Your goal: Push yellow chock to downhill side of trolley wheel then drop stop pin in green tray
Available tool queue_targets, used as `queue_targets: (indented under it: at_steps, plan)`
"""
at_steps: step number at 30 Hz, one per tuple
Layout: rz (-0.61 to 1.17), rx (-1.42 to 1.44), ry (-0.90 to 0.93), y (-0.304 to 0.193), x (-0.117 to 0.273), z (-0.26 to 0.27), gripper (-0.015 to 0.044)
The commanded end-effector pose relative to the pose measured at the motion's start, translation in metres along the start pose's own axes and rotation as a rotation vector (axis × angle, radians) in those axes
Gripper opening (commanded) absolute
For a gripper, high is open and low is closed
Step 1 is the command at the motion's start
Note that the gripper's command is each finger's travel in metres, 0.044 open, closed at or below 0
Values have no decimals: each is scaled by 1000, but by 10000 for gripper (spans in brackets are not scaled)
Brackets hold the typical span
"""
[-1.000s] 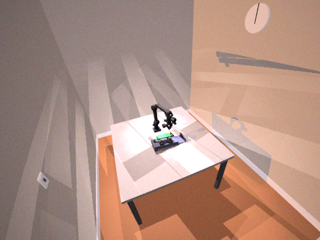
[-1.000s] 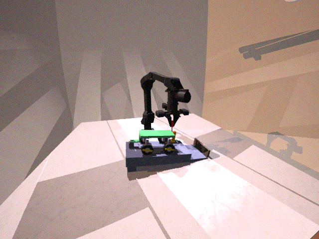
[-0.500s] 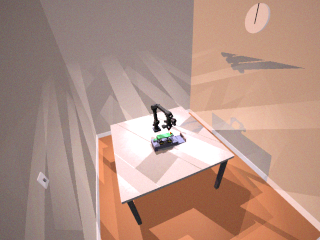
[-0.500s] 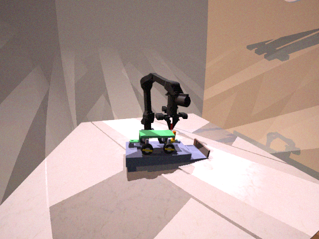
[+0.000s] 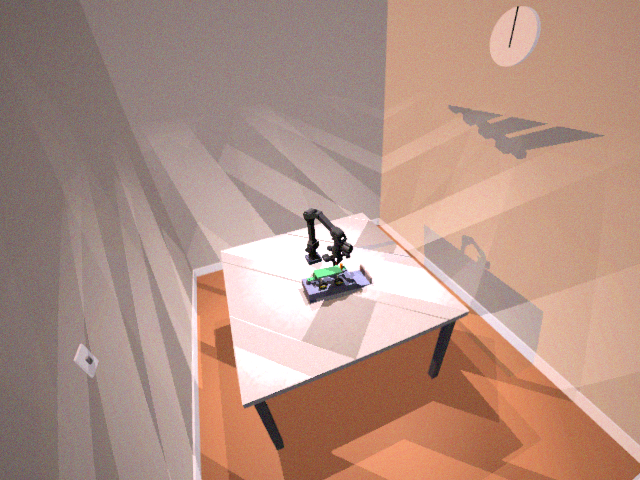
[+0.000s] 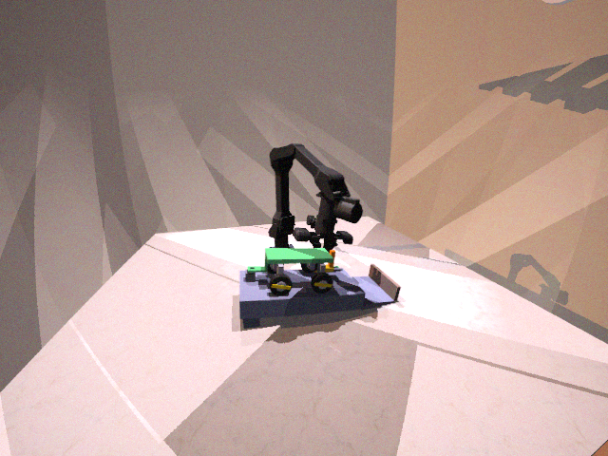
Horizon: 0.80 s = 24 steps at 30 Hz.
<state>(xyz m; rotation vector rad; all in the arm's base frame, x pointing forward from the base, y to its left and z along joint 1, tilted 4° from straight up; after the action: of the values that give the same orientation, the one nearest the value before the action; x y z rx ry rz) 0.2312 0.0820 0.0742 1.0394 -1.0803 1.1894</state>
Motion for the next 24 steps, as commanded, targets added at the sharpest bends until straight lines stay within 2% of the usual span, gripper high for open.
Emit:
queue_targets:
  at_steps: [1, 6, 13, 24]
  plan:
    - [3, 2, 6, -1, -12, 5, 0]
    - [3, 2, 6, -1, -17, 7, 0]
    - [3, 2, 6, 0, -17, 4, 184]
    - [2, 2, 5, 1, -19, -4, 190]
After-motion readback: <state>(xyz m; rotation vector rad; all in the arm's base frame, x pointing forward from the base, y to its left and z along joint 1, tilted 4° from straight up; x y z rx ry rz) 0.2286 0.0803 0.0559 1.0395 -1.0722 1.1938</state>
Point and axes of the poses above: the point midway between the two fingers, 35 mm back from their tips, its own x axis back along the fingers, its own z axis across the jaws, y = z × x, the point moved 1 cm from there along x, back along the fingers, and after that the axes turned 2 degrees about -x, right-handed, at the moved point
